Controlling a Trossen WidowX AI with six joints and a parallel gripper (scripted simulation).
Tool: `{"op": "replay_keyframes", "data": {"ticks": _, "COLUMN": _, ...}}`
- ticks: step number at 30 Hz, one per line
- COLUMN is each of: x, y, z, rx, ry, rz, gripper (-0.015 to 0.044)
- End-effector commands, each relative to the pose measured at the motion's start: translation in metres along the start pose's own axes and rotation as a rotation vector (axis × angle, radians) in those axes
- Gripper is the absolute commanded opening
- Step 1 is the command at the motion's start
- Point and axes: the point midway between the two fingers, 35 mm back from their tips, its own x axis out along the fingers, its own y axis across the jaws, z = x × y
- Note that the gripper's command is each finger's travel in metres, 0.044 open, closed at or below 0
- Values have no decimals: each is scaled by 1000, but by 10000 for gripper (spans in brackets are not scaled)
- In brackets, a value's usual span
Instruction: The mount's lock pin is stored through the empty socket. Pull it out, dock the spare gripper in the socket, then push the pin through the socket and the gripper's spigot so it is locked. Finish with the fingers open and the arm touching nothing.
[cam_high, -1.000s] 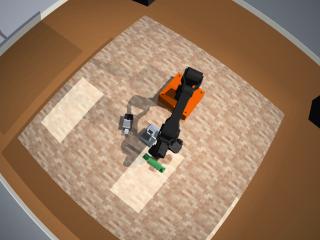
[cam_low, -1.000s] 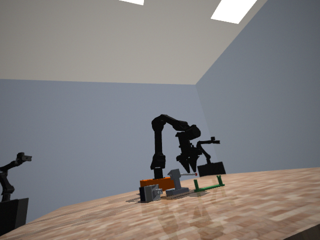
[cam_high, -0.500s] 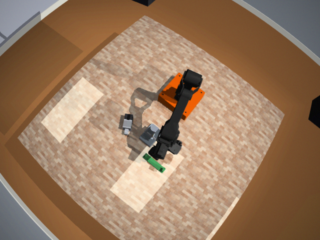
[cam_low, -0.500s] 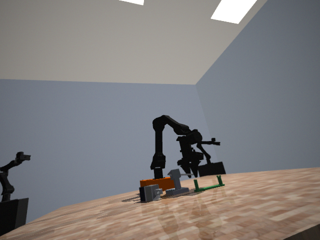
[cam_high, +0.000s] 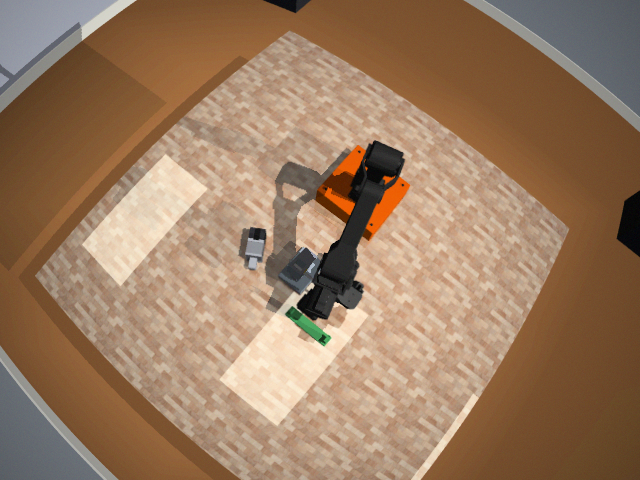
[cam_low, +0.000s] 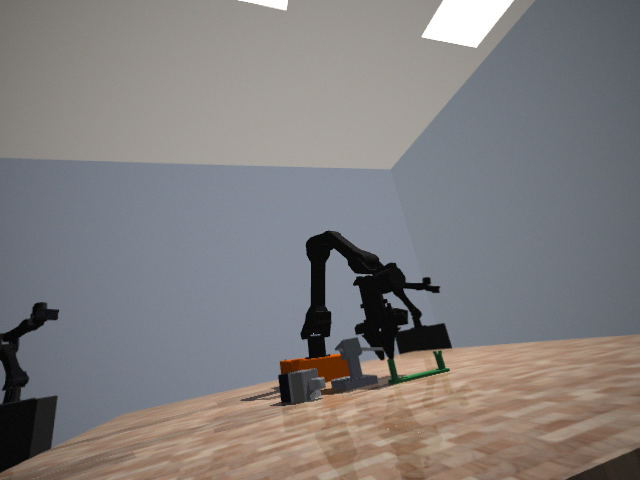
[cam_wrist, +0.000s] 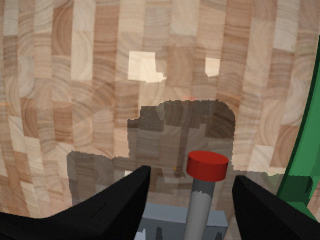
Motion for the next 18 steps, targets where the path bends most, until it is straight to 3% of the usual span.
{"op": "replay_keyframes", "data": {"ticks": 1, "x": 1, "y": 0, "z": 0, "rx": 4, "ry": 4, "rz": -2, "gripper": 116}}
{"op": "replay_keyframes", "data": {"ticks": 6, "x": 1, "y": 0, "z": 0, "rx": 4, "ry": 4, "rz": -2, "gripper": 0}}
{"op": "replay_keyframes", "data": {"ticks": 18, "x": -1, "y": 0, "z": 1, "rx": 7, "ry": -30, "rz": 0, "gripper": 0}}
